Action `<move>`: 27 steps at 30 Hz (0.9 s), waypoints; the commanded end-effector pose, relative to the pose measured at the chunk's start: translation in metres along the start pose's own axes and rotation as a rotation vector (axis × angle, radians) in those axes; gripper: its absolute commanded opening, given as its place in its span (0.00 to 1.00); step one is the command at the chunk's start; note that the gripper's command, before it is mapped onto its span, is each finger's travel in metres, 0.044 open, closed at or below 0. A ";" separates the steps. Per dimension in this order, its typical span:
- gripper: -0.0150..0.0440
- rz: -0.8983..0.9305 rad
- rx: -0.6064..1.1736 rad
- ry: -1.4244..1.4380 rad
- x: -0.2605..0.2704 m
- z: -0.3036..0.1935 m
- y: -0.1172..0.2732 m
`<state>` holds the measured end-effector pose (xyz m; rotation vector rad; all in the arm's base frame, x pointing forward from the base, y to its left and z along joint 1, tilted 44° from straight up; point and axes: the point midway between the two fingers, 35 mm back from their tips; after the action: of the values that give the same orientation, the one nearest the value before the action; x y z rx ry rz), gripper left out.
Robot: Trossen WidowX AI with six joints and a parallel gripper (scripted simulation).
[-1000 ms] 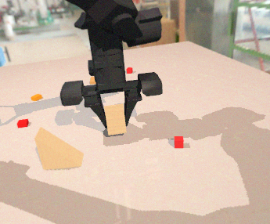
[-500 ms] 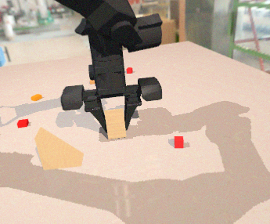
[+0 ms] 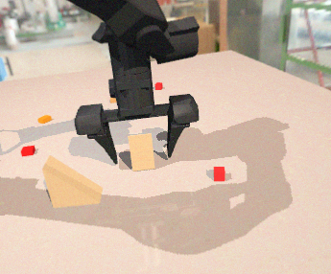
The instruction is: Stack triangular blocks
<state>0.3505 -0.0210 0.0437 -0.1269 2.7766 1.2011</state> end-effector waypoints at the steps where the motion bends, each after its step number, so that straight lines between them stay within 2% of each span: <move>1: 1.00 0.000 0.000 -0.001 0.000 0.000 0.000; 3: 1.00 0.000 -0.001 0.000 -0.001 0.001 0.010; 7: 1.00 0.001 -0.003 0.000 -0.001 0.001 0.057; 18: 1.00 -0.007 -0.013 0.008 -0.002 0.002 0.057; 23: 1.00 0.110 -0.334 0.021 0.006 -0.030 0.044; 27: 1.00 0.071 -0.633 0.014 0.008 -0.062 0.046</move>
<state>0.3350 -0.0204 0.0971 -0.0118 2.5206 1.8474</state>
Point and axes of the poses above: the point midway between the two fingers, 35 mm back from their tips, its own y axis back along the fingers, its own x axis across the jaws, z = x × y, and after that the axes turned 5 degrees about y, right-handed
